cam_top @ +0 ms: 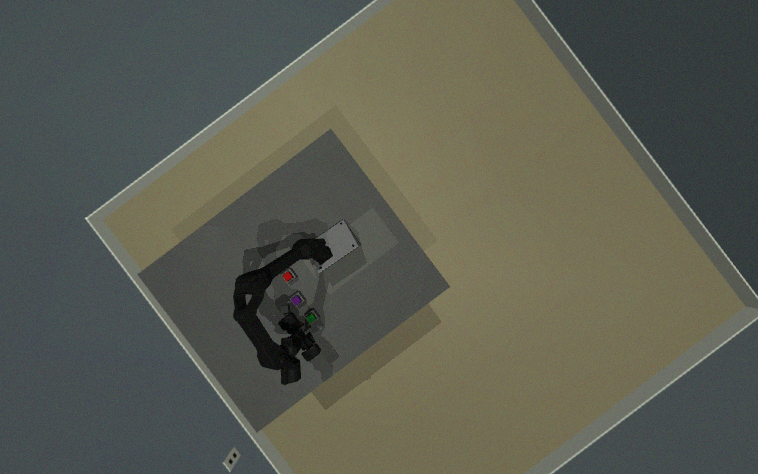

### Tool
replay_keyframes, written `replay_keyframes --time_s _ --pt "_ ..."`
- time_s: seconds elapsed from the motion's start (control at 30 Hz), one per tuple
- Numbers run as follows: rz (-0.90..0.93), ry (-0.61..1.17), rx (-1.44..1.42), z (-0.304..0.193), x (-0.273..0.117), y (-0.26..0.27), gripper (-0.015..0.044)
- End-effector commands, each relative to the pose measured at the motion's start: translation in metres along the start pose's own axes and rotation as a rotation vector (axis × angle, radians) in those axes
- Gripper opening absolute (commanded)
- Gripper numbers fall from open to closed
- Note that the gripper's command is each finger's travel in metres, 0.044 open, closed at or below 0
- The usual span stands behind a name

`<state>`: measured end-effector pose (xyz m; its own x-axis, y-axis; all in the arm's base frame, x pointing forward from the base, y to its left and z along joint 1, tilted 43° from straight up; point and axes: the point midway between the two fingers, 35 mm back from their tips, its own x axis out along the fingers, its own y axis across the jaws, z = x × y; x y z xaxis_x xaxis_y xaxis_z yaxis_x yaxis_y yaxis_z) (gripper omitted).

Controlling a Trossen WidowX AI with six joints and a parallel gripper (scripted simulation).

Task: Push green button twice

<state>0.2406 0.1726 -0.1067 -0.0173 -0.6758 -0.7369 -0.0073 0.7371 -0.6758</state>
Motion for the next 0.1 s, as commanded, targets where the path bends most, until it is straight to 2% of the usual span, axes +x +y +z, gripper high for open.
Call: replay_keyframes --time_s 0.0,0.03,0.07 --pt "0.005 -0.001 0.002 0.0016 -0.0198 0.0053 0.0283" --pt "0.005 -0.001 0.002 0.0016 -0.0198 0.0053 0.0309" --pt "0.005 -0.001 0.002 0.0016 -0.0198 0.0053 0.0309"
